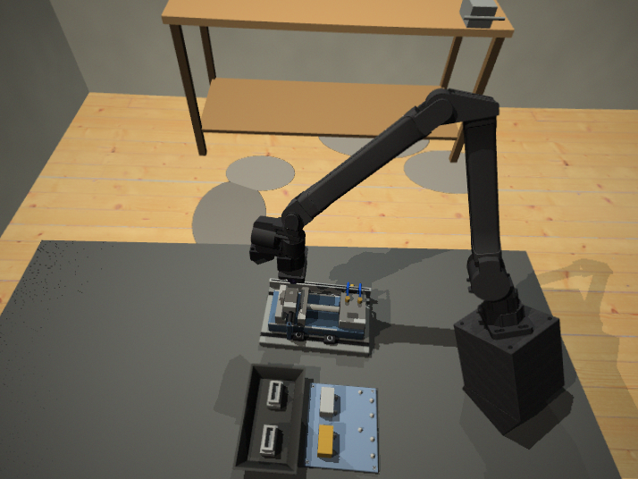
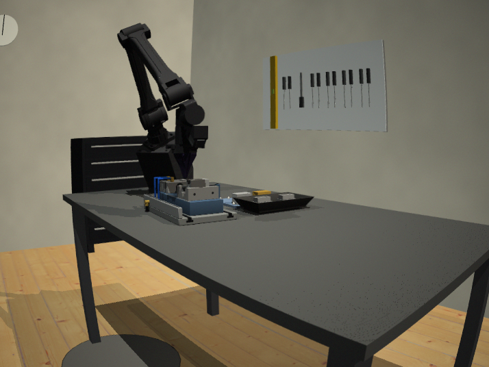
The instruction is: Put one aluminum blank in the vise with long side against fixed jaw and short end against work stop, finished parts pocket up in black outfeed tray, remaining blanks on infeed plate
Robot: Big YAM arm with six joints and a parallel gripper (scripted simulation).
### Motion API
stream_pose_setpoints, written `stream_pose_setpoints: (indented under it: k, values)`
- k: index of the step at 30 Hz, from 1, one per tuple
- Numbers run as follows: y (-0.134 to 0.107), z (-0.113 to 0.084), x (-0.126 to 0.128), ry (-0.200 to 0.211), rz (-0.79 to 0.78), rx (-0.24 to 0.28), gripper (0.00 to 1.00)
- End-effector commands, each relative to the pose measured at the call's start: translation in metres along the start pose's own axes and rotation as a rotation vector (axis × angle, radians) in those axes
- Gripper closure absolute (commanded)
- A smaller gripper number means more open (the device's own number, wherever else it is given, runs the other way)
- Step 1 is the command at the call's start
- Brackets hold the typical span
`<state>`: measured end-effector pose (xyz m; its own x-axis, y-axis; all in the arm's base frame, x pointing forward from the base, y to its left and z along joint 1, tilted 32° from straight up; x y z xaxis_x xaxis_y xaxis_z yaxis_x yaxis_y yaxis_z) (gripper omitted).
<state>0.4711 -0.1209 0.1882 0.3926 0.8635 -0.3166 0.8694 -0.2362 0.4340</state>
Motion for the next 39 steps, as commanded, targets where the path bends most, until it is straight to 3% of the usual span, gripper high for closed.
stream_pose_setpoints:
  k: [1,39]
  values:
    - [-0.0016,0.0100,0.0036,-0.004,-0.004,0.021,1.00]
    - [-0.0030,0.0192,-0.0005,-0.006,-0.003,0.020,1.00]
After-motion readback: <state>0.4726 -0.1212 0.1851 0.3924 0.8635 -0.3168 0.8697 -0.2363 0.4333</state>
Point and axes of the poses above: the point where the finger pads meet when closed, its own z axis out along the fingers, its own x axis across the jaws, y = z × x, the point moved 6 cm from there along -z, back along the fingers, and after that the axes turned 15 degrees about z, right-handed, at the moved point
